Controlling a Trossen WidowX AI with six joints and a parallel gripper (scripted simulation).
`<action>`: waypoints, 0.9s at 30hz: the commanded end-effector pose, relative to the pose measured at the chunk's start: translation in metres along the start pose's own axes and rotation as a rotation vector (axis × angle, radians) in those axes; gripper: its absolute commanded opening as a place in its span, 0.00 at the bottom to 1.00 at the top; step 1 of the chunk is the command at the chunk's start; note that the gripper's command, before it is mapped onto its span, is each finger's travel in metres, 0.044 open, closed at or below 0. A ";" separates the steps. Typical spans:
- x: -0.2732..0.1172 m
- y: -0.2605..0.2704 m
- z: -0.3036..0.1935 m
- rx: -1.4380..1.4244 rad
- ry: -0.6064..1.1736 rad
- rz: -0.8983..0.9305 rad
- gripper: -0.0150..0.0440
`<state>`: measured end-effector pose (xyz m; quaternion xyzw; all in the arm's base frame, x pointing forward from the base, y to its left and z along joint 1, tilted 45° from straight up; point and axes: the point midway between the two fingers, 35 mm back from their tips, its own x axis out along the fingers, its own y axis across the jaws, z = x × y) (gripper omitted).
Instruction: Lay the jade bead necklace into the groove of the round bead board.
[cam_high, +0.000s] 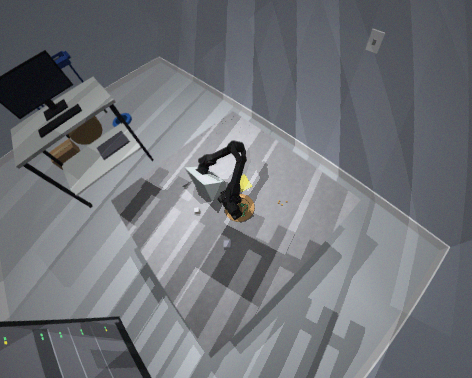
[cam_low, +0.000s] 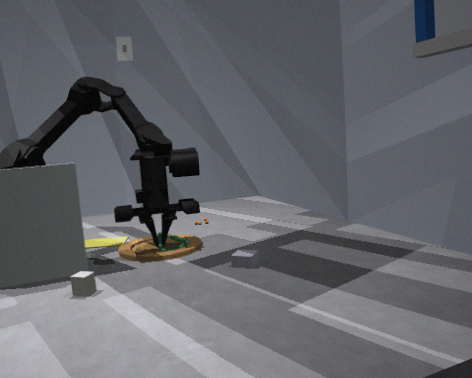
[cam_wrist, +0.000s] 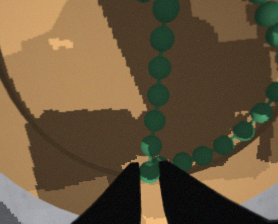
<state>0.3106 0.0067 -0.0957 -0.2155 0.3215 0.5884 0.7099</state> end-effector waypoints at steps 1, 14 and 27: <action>0.001 0.005 -0.004 -0.001 0.000 0.003 0.25; 0.008 0.005 -0.004 -0.001 0.000 0.003 0.25; 0.005 0.004 -0.003 -0.007 0.000 0.000 0.70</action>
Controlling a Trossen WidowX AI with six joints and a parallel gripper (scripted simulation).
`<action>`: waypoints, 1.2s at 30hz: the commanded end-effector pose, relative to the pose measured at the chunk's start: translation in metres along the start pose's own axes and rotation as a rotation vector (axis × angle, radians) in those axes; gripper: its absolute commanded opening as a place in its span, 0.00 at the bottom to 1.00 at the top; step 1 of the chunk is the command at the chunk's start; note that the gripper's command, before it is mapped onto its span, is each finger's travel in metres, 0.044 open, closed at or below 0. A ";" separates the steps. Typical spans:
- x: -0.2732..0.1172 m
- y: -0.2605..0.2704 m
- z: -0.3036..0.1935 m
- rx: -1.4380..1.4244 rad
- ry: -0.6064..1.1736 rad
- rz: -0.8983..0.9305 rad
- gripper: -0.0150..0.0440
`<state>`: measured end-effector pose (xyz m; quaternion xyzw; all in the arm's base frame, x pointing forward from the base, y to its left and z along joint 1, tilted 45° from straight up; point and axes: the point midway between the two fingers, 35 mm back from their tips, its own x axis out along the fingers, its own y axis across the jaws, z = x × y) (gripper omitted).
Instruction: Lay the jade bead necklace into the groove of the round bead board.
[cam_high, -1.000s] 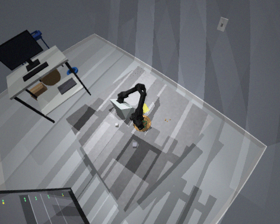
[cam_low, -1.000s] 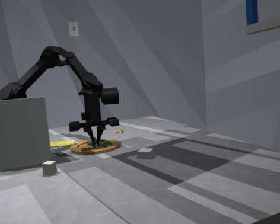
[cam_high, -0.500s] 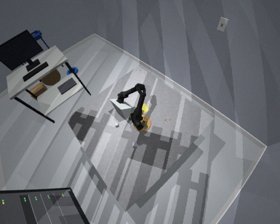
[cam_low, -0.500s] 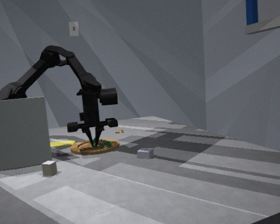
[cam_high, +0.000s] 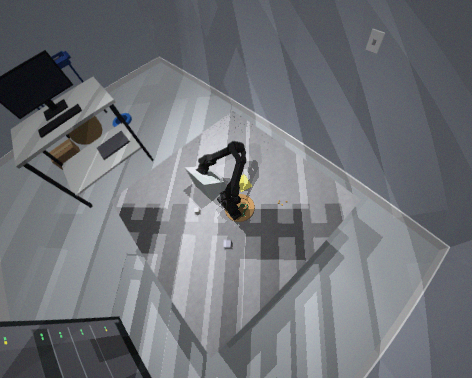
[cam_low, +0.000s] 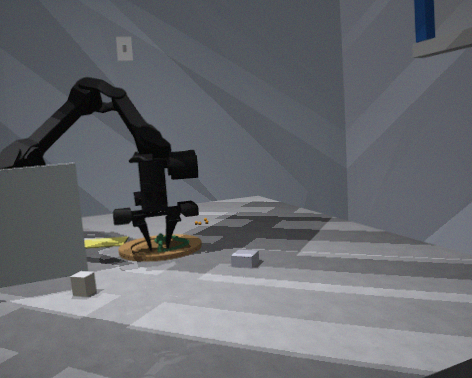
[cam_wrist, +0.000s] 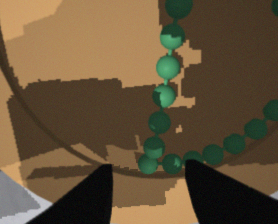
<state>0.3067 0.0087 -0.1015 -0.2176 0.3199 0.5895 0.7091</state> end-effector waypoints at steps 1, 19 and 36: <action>0.000 0.000 0.000 -0.001 0.000 -0.001 0.74; -0.005 0.001 0.000 0.005 0.000 0.003 1.00; -0.005 0.001 0.000 0.005 0.000 0.003 1.00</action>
